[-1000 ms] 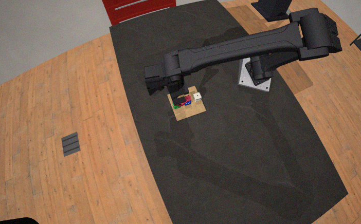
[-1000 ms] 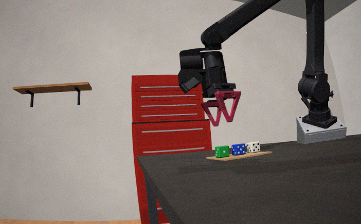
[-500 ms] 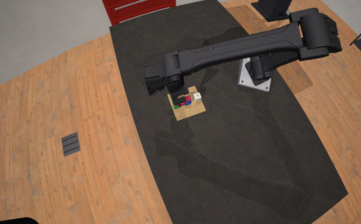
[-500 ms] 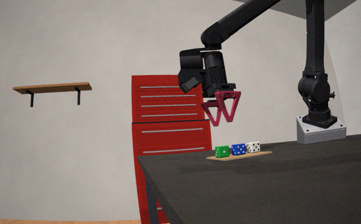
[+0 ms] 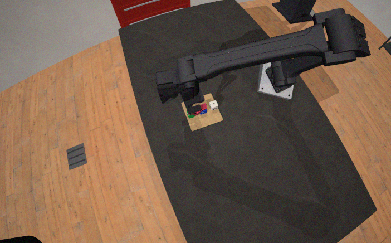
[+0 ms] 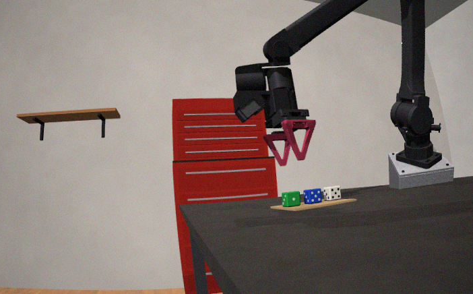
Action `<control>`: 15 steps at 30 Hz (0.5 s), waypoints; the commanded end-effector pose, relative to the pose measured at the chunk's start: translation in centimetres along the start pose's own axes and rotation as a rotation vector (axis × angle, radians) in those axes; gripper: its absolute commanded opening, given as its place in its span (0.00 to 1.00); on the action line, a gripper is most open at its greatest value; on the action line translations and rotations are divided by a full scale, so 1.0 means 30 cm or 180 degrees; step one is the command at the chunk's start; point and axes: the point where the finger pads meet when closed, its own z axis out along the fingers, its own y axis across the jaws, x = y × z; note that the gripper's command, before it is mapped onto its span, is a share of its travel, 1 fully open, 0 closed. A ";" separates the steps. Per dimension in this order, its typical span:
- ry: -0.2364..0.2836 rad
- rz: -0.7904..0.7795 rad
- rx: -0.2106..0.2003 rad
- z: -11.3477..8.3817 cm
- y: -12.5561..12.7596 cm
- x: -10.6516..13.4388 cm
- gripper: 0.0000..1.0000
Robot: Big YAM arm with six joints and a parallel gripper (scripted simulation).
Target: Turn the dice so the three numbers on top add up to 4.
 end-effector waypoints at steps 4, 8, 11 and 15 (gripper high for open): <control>-0.0283 -0.0109 0.0059 -0.103 0.006 -0.105 1.00; -0.0281 -0.0107 0.0060 -0.106 0.006 -0.103 1.00; -0.0266 -0.0093 0.0059 -0.122 0.001 -0.095 1.00; -0.0263 -0.0105 0.0055 -0.137 0.006 -0.094 1.00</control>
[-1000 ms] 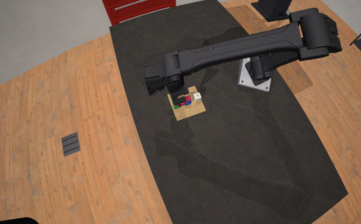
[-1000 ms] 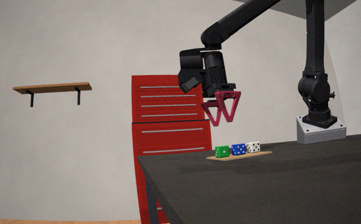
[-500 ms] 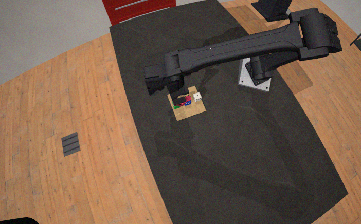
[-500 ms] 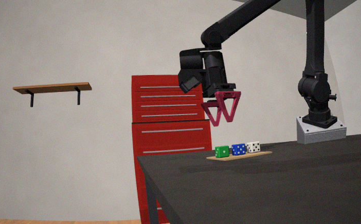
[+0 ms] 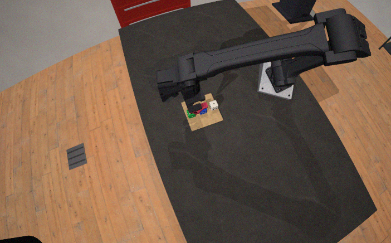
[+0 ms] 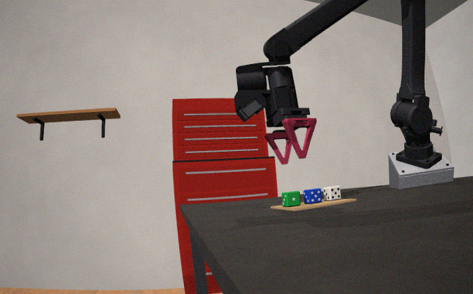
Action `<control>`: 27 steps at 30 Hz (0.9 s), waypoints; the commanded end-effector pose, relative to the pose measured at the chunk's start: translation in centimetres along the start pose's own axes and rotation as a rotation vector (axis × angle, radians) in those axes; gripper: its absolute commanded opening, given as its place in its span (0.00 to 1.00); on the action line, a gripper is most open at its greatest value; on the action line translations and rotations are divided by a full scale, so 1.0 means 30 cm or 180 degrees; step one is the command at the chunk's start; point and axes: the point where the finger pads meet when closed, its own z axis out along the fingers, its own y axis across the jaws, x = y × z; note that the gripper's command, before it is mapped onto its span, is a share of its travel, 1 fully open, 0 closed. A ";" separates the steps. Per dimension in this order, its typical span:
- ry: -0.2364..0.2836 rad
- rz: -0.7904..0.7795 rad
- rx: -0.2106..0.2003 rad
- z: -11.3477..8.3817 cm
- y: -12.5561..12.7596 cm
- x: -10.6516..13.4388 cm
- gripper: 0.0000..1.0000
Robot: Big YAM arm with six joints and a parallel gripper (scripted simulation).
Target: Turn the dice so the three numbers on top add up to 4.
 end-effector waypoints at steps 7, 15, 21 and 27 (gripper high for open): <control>-0.0305 -0.0123 0.0070 -0.243 0.011 -0.099 1.00; -0.0306 -0.0126 0.0082 -0.374 0.014 -0.088 1.00; -0.0278 -0.0113 0.0078 -0.409 0.008 -0.085 1.00; -0.0318 -0.0190 0.0085 -0.416 0.029 -0.097 1.00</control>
